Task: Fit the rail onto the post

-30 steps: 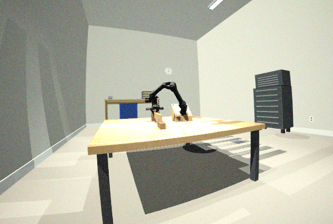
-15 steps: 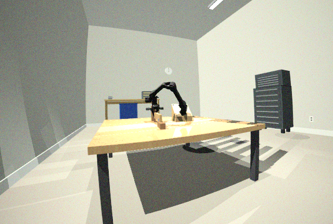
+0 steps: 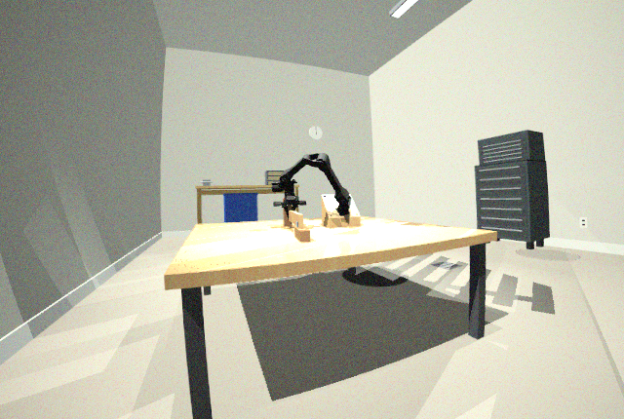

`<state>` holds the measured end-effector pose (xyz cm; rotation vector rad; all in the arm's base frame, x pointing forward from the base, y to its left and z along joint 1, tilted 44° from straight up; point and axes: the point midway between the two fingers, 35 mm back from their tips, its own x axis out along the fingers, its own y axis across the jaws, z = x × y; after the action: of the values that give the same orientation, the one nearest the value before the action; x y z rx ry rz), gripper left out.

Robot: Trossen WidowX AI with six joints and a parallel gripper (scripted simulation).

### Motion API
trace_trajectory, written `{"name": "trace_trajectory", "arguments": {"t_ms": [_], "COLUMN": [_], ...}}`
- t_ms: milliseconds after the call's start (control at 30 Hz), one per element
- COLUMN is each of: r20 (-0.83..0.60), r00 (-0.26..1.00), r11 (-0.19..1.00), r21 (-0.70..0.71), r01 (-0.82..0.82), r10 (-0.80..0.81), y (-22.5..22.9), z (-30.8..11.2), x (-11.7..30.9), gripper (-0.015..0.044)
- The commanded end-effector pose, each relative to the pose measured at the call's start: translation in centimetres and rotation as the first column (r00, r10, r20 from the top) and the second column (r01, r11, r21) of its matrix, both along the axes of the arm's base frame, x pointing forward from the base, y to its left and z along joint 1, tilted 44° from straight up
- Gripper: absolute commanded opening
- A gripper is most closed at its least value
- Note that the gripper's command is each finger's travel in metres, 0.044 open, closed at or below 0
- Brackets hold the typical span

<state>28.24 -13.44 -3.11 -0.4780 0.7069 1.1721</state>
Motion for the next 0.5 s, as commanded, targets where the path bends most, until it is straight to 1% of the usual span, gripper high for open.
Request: {"name": "trace_trajectory", "arguments": {"t_ms": [0, 467], "r20": [0.005, 0.005], "r00": [1.0, 1.0], "r11": [1.0, 1.0], "r21": [-0.008, -0.009], "r01": [0.003, 0.003], "r10": [-0.003, -0.003], "y": [-0.46, -0.8], "z": [-0.04, -0.28], "x": [0.01, -0.11], "gripper": [0.0, 0.0]}}
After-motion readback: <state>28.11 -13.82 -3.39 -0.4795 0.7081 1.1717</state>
